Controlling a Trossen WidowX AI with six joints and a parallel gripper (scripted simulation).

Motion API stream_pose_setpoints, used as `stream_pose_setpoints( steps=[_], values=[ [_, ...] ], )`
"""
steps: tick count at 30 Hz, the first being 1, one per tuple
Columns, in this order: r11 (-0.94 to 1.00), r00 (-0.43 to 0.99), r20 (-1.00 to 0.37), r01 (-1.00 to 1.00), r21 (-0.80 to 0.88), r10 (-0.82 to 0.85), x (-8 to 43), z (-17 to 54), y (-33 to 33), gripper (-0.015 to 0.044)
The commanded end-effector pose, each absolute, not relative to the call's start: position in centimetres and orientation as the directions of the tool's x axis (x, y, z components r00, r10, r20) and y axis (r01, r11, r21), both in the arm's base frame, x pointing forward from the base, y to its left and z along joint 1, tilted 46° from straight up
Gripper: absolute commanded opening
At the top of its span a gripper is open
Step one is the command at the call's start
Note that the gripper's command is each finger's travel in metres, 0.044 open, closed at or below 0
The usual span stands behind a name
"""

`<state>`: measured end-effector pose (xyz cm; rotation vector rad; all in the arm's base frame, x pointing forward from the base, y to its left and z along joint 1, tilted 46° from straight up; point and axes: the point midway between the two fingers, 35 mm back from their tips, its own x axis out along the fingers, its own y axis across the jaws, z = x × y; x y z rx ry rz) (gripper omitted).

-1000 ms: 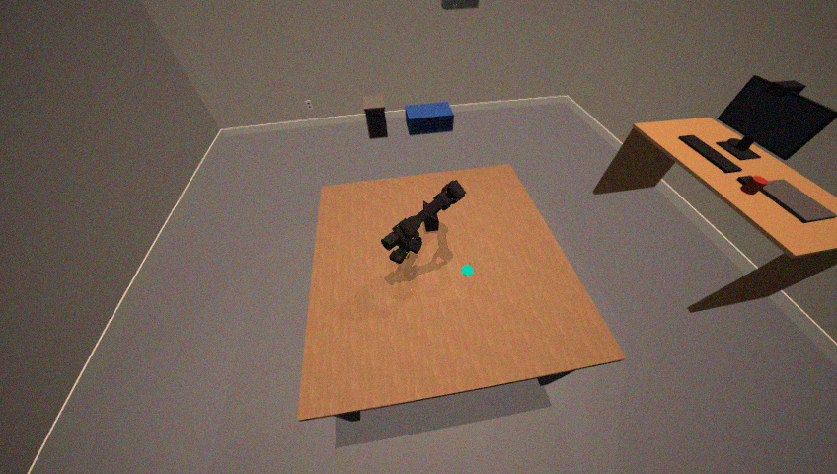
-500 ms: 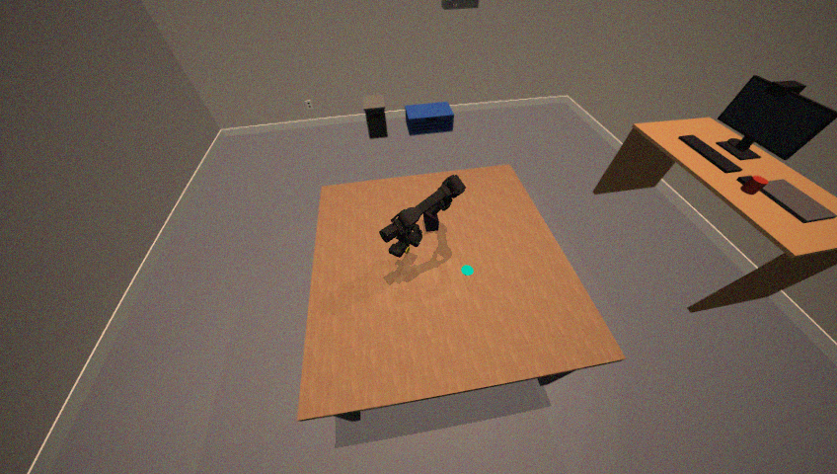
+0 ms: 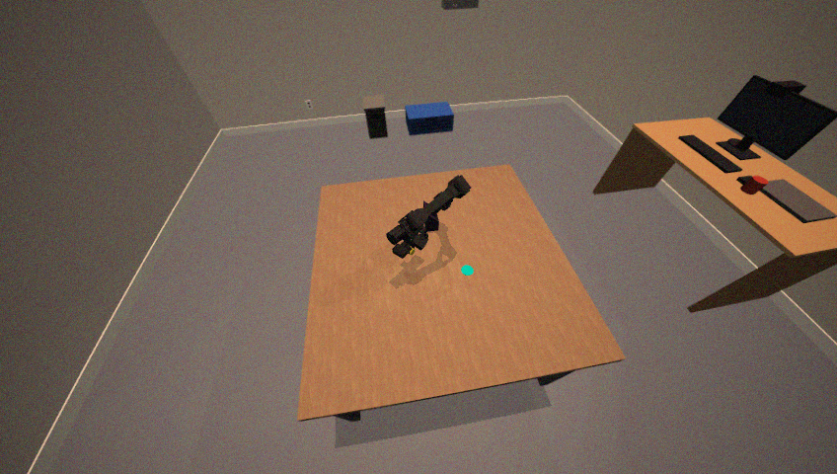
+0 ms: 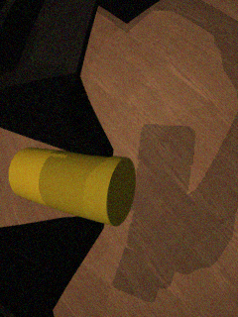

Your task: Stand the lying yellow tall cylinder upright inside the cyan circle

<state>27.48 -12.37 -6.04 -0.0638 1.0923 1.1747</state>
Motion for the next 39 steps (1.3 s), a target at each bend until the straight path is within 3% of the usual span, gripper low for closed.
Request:
stream_pose_setpoints(
  steps=[1,39],
  values=[
    [0.477,-0.021,-0.718,-0.733,0.485,0.696,28.3,-4.9,-12.1,0.0105],
    [0.688,-0.013,-0.728,-0.318,0.653,0.685,32.9,3.3,-5.5,0.0105]
  ],
)
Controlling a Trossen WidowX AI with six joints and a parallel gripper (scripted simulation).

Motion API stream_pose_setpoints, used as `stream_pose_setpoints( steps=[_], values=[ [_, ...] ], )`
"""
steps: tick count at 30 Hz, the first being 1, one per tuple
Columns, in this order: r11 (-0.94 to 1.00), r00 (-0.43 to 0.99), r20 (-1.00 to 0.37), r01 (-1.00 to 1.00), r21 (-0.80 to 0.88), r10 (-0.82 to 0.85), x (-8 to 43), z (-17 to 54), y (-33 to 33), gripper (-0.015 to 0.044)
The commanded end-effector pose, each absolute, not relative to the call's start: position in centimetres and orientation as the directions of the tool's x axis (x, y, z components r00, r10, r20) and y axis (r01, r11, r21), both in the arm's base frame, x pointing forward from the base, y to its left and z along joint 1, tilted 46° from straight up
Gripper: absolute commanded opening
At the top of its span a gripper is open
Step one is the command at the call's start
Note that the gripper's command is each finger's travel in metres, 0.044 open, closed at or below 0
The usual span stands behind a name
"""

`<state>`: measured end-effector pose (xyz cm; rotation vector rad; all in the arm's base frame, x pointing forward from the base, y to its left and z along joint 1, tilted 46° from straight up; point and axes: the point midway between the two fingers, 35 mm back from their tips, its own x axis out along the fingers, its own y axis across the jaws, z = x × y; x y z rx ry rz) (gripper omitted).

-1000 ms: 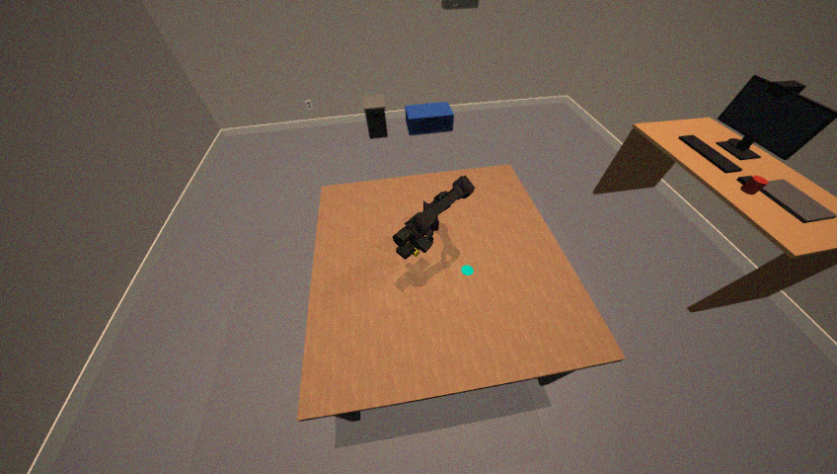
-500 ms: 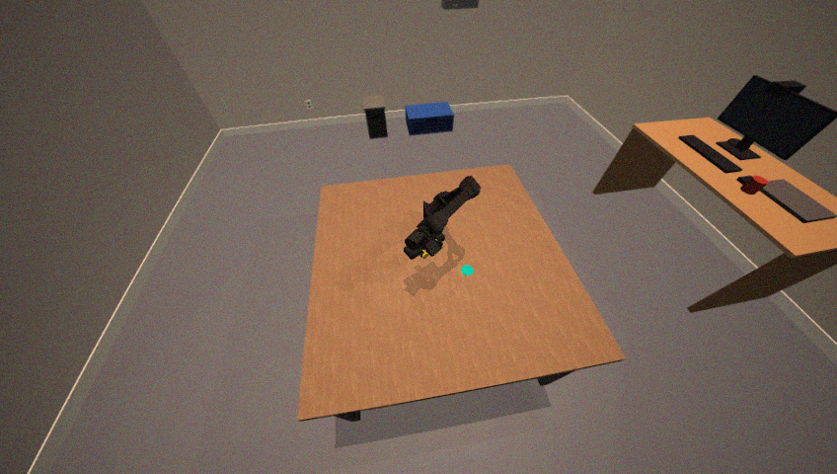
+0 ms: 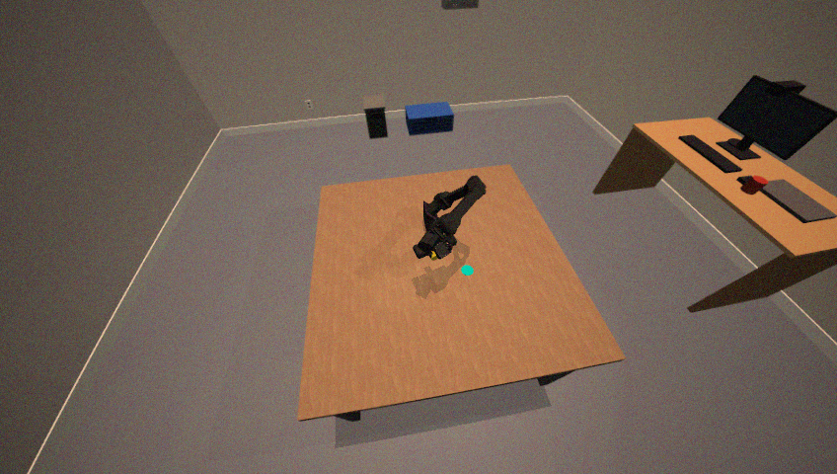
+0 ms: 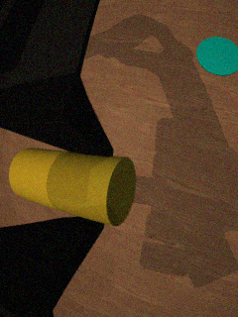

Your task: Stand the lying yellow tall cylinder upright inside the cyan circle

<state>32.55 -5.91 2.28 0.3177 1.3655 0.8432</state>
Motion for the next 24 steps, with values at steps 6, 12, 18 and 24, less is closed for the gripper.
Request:
stream_pose_setpoints(
  steps=[6,12,18,24],
  values=[
    [0.703,-0.012,-0.727,-0.243,0.668,0.687,33.3,4.6,-4.3,0.0105],
    [0.713,-0.011,-0.725,-0.167,0.681,0.689,33.6,6.0,-3.0,0.0105],
    [0.718,-0.011,-0.722,-0.091,0.69,0.692,33.8,7.3,-1.6,0.0105],
    [0.718,-0.012,-0.718,-0.014,0.696,0.696,33.9,8.7,-0.3,0.0105]
  ],
)
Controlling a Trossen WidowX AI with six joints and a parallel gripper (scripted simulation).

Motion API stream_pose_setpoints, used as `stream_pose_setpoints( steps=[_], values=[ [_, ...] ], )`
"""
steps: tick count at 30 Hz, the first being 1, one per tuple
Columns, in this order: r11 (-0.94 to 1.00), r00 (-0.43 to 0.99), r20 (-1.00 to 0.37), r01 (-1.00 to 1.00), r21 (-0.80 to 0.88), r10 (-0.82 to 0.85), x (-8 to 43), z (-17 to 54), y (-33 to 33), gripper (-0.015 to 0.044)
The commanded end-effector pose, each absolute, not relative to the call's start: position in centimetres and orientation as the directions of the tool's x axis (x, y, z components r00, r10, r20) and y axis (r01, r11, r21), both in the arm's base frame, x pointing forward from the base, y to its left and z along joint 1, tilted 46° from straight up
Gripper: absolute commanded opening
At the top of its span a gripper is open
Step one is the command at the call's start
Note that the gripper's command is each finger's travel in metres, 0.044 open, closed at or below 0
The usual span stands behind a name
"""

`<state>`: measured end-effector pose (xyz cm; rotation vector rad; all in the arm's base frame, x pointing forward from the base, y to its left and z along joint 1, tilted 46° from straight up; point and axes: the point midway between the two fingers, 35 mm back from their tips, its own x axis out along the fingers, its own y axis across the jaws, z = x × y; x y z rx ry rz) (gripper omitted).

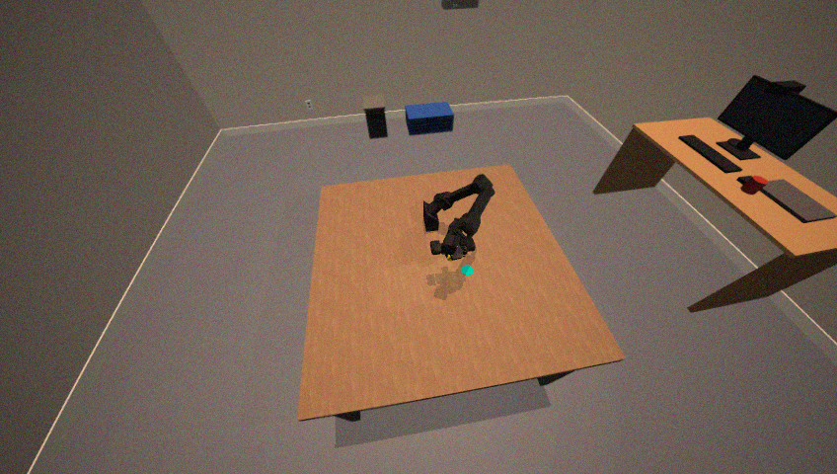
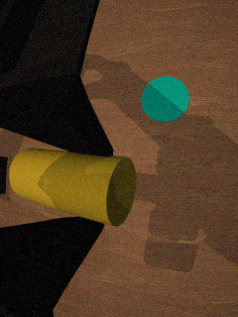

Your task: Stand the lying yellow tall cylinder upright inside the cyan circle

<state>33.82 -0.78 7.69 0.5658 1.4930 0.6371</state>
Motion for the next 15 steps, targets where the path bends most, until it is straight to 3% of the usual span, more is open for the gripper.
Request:
stream_pose_setpoints(
  steps=[1,15],
  values=[
    [0.718,-0.012,-0.717,-0.001,0.697,0.696,33.9,8.9,-0.1,0.0105],
    [0.697,-0.016,-0.706,0.177,0.695,0.708,33.7,12.1,3.2,0.0105]
  ],
)
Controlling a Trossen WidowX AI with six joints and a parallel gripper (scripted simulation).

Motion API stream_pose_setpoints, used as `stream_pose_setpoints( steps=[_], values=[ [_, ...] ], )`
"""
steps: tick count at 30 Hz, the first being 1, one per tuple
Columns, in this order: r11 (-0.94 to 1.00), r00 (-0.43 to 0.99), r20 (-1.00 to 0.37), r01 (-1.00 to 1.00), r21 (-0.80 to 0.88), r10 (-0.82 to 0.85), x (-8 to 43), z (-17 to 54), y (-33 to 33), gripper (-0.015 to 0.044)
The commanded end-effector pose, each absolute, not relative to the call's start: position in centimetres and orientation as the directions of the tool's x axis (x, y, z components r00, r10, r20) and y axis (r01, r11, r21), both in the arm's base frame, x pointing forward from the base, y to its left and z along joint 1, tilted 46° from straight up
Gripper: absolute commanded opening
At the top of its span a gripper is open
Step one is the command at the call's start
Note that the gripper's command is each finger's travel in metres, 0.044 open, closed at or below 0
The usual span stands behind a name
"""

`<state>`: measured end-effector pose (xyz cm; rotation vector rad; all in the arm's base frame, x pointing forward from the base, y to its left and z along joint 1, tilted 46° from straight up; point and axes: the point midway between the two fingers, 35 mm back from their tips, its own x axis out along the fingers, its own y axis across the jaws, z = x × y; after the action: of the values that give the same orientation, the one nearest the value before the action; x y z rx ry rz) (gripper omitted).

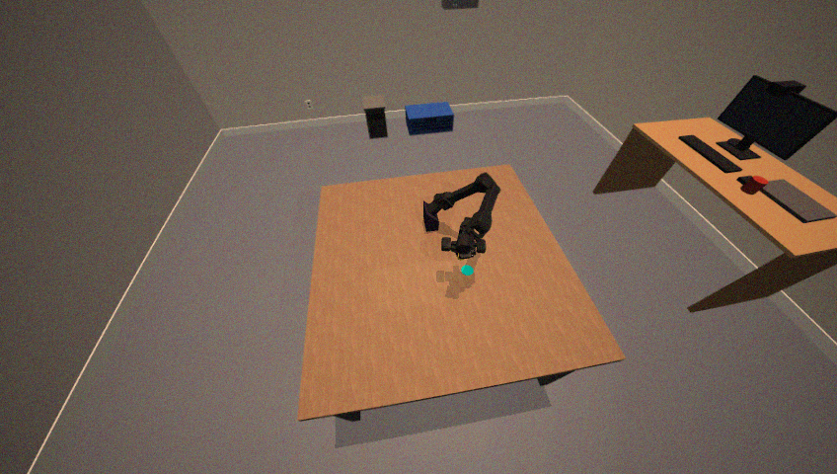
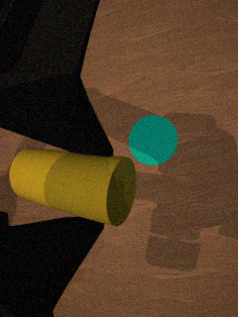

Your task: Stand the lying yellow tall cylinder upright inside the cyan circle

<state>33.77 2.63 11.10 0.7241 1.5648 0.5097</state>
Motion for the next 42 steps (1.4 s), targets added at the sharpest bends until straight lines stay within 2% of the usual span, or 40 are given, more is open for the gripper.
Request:
stream_pose_setpoints(
  steps=[1,12,42],
  values=[
    [0.694,-0.017,-0.705,0.19,0.694,0.709,33.7,12.3,3.4,0.0105],
    [0.662,-0.023,-0.693,0.317,0.679,0.721,33.1,14.7,5.7,0.0105],
    [0.773,0.014,-0.806,0.273,0.573,0.592,32.6,12.7,6.5,0.0105]
  ],
)
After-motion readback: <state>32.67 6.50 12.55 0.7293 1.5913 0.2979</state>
